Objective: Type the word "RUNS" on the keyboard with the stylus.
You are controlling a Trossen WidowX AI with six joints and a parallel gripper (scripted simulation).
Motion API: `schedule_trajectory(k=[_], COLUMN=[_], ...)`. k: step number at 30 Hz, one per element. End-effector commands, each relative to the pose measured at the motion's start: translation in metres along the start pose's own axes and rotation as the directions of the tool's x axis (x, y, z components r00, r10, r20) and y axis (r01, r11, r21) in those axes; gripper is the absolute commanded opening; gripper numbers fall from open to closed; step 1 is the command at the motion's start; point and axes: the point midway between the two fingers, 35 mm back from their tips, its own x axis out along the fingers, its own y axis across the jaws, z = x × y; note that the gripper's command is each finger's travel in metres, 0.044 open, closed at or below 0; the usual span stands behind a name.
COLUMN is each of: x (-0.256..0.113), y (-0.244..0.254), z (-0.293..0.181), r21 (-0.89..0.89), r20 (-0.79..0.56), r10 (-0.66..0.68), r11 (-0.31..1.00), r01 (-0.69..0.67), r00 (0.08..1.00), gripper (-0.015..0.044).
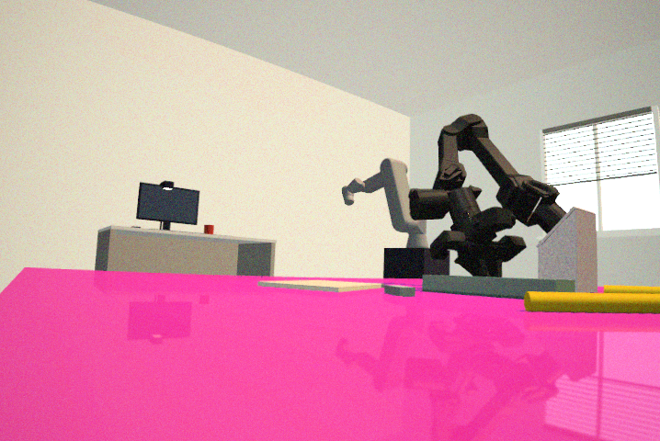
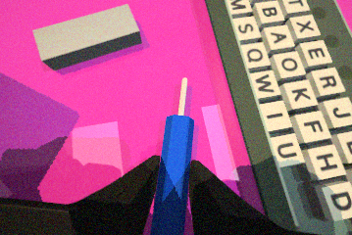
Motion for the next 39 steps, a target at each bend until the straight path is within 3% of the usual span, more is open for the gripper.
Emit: schedule_trajectory(k=[1,15,21,30,39], x=[0.000,-0.041,-0.040,-0.047,-0.053], y=[0.000,-0.001,0.000,-0.015,-0.030], z=[-0.001,0.024,0.025,0.032,0.040], r21=[0.001,0.001,0.000,0.257,0.514], r20=[-0.003,0.002,0.009,0.049,0.089], r10=[0.000,-0.001,0.002,0.070,0.147], r11=[1.000,1.000,1.000,0.963,0.841], r01=[0.000,0.001,-0.002,-0.080,-0.172], r00=[1.000,1.000,1.000,0.996,0.985], gripper=[0.0000,0.0000,0.0000,0.0000,0.0000])
